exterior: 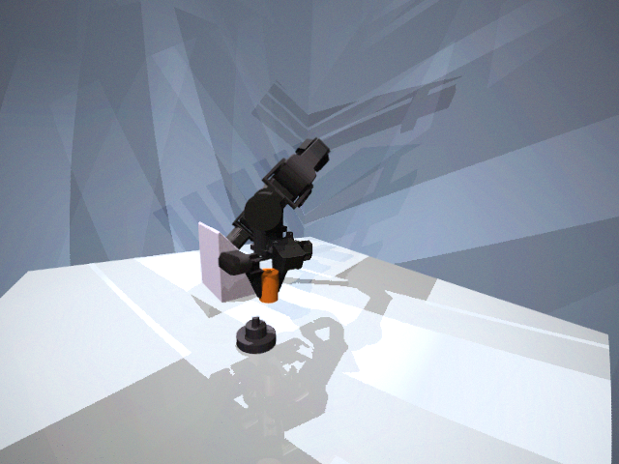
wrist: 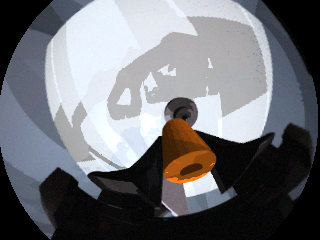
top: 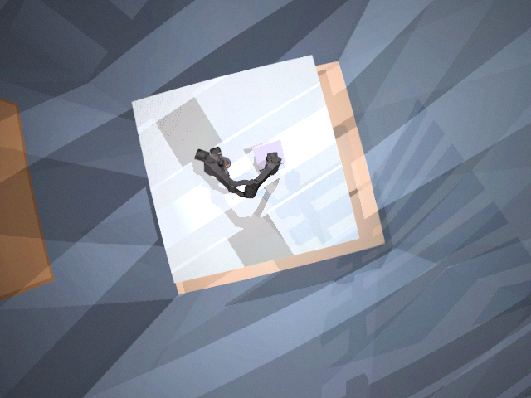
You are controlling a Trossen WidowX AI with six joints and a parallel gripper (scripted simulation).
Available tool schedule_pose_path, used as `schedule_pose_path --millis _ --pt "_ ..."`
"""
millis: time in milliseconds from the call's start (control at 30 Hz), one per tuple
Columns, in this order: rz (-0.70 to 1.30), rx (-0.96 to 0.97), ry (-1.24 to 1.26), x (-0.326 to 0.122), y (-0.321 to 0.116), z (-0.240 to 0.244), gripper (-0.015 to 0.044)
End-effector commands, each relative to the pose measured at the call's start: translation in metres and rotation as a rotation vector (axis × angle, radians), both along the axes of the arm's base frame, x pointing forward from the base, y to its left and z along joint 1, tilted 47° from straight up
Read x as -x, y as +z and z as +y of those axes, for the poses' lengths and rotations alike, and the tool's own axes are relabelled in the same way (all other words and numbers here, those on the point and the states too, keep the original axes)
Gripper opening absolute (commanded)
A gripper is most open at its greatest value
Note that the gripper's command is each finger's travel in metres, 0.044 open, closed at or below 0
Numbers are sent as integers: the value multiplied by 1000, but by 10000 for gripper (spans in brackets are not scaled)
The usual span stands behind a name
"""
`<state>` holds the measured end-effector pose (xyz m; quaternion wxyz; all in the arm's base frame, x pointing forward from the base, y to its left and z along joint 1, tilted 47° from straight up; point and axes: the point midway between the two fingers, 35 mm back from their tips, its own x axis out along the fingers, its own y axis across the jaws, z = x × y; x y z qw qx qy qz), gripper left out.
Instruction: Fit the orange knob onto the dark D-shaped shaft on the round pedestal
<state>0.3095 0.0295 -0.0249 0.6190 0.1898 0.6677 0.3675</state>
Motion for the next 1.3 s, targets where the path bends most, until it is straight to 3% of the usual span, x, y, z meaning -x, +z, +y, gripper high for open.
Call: schedule_pose_path --millis 0,567,1267 --pt "-13 5 0 -3 -11 -9 0" --pt "-12 3 1 1 -45 2 0" --pt "-17 2 5 0 -45 3 0"
